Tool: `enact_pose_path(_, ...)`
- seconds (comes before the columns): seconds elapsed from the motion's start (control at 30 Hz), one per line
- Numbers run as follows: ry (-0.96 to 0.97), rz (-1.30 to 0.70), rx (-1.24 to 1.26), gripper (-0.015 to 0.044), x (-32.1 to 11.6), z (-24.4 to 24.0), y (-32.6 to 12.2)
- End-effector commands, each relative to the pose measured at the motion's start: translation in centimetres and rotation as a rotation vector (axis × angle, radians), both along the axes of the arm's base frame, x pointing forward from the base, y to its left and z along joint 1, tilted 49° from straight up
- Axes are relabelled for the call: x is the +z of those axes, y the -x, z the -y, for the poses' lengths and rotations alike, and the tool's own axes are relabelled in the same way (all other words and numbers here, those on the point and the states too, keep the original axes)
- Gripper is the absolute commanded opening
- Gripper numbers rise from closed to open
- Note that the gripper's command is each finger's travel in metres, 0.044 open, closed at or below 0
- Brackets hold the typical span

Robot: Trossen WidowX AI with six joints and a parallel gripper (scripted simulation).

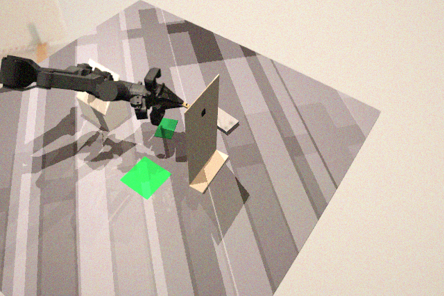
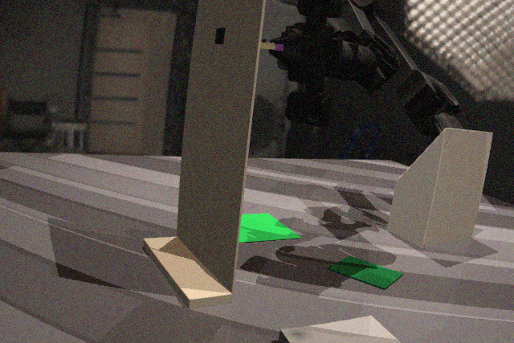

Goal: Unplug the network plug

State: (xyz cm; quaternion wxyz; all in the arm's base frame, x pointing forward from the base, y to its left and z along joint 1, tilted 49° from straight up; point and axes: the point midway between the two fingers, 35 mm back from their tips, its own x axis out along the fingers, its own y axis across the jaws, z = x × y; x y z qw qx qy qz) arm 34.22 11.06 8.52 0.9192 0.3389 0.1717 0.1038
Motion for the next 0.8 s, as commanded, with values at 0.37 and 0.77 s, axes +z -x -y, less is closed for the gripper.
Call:
enact_pose_path(0.37,-0.004,0.001,-0.001,0.0,0.1,0.1,1.0)
enact_pose_path(0.77,-0.004,0.0,-0.001,0.0,0.1,0.2,1.7)
